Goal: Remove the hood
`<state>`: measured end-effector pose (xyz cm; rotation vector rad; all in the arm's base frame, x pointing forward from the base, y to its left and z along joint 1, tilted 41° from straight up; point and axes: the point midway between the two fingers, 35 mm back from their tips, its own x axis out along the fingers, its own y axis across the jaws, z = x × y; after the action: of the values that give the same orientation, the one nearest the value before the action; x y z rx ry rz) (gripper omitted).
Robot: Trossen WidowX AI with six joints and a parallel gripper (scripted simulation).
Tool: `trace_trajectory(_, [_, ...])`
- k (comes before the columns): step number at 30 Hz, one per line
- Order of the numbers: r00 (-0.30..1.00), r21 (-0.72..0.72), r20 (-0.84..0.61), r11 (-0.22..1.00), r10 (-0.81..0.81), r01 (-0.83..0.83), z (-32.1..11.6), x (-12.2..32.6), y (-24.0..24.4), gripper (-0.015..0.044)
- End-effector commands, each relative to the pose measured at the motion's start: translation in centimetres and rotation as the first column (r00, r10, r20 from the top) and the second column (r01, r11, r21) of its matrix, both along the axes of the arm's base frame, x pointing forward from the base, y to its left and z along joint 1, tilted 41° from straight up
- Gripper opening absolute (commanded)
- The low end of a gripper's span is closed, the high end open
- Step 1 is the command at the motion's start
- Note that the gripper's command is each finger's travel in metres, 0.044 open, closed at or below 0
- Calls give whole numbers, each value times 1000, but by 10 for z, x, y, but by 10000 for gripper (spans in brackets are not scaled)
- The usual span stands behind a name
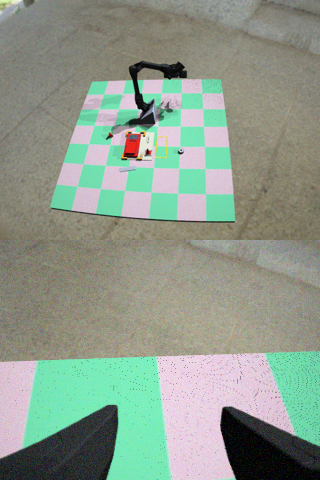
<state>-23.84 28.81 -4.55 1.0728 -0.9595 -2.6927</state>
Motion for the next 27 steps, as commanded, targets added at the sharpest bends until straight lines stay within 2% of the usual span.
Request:
trace_trajectory(1, [1000, -9, 5, 1000, -8, 8, 0, 2, 0, 246])
trace_trajectory(4, [990, -106, 83, 987, -112, 120, -5, 25, 2, 325])
trace_trajectory(8, [934, -101, 224, 947, -277, 305, -7, 80, 32, 430])
trace_trajectory(9, [912, -97, 259, 931, -317, 351, -7, 94, 38, 440])
trace_trajectory(18, [616, -42, 487, 688, -619, 725, 2, 226, 63, 440])
trace_trajectory(22, [486, -8, 552, 579, -677, 815, 7, 270, 60, 440])
trace_trajectory(27, [238, 74, 653, 373, -719, 925, 16, 346, 40, 440])
